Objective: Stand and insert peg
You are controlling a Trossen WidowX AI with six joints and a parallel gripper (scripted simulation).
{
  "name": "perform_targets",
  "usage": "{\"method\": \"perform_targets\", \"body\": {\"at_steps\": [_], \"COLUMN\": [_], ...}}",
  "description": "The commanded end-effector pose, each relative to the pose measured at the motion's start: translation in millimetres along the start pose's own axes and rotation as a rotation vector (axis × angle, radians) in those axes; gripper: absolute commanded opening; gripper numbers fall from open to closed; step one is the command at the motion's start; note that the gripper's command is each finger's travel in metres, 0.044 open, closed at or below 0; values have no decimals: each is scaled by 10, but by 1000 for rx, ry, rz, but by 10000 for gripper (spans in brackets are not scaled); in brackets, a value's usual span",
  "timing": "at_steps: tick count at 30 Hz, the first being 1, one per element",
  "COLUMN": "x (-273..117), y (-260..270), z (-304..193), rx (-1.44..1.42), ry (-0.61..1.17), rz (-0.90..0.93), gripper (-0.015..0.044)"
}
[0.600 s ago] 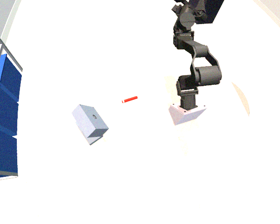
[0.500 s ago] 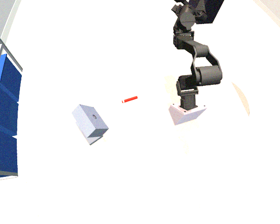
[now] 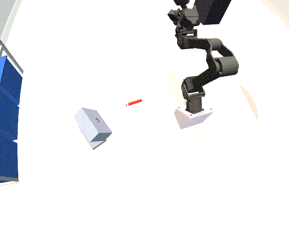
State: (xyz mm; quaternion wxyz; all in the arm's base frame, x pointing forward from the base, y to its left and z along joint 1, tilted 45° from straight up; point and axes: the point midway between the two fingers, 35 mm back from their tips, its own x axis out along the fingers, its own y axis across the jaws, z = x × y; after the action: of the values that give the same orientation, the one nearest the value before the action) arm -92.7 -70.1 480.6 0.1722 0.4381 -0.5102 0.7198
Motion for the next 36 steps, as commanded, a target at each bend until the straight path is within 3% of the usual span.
{"method": "perform_targets", "body": {"at_steps": [1,20,36], "x": [24,-199,-1032], "y": [105,551,665], "z": [196,1300,2265], "rx": [59,396,520], "ry": [-69,-407,-763], "rz": [48,370,682], "gripper": [440,440,440]}}
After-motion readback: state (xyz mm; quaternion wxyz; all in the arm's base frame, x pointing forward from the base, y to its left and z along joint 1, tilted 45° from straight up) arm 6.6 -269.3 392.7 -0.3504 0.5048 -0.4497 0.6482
